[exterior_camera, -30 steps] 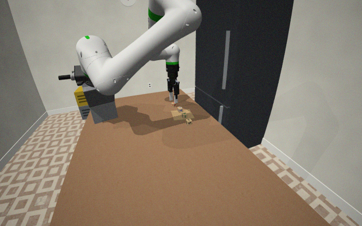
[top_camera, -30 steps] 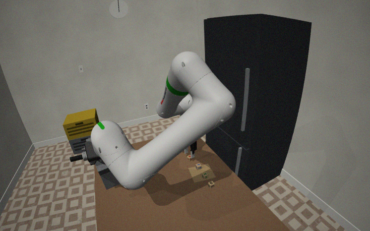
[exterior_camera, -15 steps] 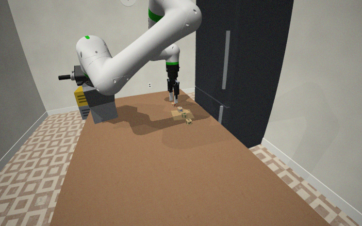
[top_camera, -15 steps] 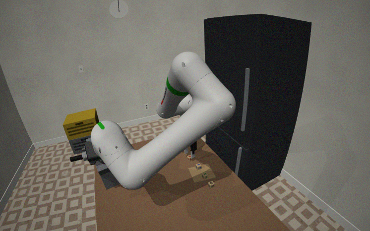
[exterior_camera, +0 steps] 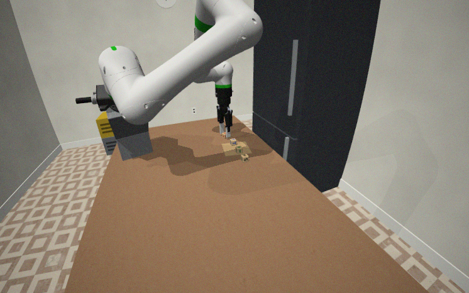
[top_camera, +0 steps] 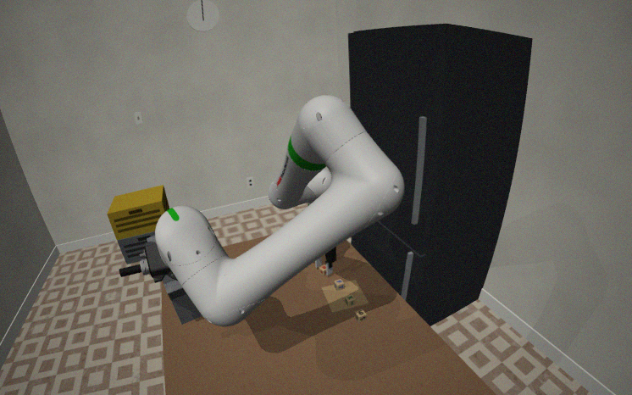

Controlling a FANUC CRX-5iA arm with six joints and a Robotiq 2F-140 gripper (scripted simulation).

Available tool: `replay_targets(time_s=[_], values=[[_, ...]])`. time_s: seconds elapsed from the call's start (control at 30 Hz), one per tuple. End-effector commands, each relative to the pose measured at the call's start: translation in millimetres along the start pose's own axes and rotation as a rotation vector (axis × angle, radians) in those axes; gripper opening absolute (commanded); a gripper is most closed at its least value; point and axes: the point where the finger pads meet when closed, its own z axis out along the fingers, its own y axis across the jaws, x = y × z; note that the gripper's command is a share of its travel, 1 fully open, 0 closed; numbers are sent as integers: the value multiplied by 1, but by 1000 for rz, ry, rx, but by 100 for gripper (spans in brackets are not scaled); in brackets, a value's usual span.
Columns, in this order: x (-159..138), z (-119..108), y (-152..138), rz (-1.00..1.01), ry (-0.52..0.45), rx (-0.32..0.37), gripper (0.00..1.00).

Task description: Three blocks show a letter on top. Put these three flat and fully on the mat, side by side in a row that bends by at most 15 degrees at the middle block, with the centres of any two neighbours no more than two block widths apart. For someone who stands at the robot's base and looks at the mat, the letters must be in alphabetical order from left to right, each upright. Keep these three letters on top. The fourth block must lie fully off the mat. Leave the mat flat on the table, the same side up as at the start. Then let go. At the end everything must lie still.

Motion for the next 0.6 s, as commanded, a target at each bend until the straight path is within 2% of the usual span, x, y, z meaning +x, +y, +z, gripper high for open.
replay_targets(time_s=[0.0, 0.57], values=[[0, 8, 0, 0, -1, 0, 40], [0, 14, 0, 0, -1, 0, 40]])
